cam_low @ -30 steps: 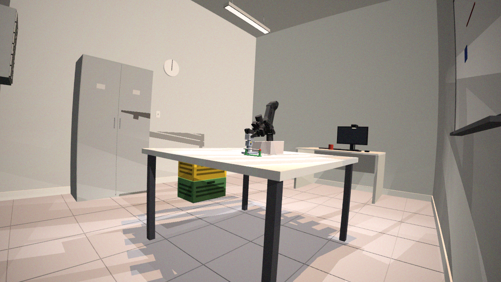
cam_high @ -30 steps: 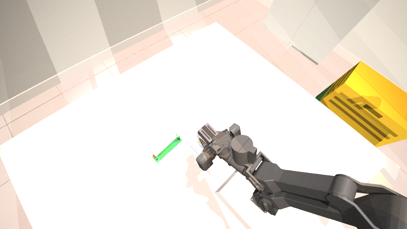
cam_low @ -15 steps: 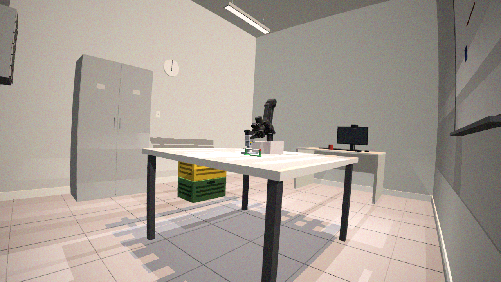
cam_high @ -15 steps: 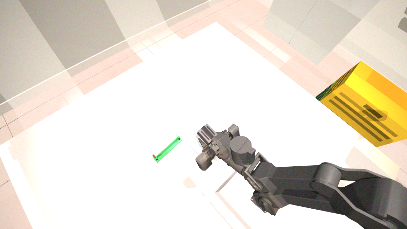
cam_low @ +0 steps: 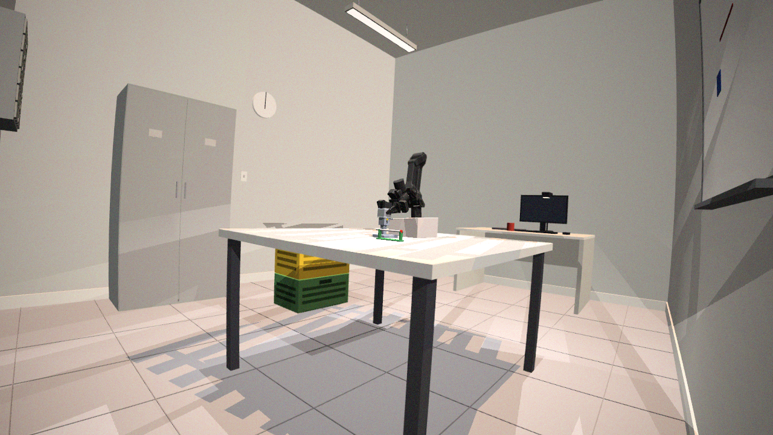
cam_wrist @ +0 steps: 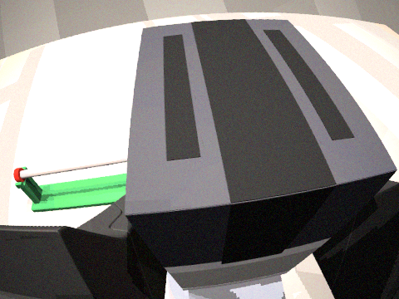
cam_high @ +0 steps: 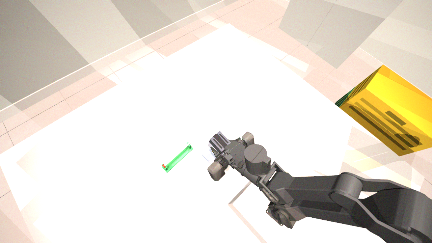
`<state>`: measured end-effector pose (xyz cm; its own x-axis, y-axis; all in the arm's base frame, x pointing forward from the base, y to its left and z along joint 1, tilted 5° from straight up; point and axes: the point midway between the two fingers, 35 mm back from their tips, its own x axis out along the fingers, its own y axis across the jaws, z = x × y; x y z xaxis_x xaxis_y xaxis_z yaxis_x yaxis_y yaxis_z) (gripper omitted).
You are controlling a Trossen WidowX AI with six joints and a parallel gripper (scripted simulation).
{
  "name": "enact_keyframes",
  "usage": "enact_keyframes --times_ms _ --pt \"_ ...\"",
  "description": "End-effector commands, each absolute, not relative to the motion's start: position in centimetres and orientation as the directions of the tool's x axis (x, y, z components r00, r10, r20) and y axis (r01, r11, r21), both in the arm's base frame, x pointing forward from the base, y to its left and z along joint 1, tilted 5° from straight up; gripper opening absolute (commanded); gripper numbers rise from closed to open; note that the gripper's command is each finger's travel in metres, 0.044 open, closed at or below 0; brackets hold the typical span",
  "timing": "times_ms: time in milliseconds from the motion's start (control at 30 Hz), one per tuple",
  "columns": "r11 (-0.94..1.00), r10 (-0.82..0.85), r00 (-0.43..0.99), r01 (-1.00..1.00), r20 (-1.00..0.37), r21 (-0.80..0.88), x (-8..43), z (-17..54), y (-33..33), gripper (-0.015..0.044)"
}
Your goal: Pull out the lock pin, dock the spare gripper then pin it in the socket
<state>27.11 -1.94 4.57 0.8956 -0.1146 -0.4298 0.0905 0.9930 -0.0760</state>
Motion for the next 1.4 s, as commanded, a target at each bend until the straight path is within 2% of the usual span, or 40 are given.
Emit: enact_keyframes --times_ms 0,267,1367 --pt "0.993 -0.115 0.895 0.091 -0.430 -0.076 27.1 4.6 -1.9 0.0236" --pt "0.993 -0.115 0.895 0.091 -0.430 -0.076 27.1 4.6 -1.9 0.0440" --pt "0.994 -0.101 0.890 0.074 -0.445 -0.079 26.7 8.5 -1.4 0.0440"
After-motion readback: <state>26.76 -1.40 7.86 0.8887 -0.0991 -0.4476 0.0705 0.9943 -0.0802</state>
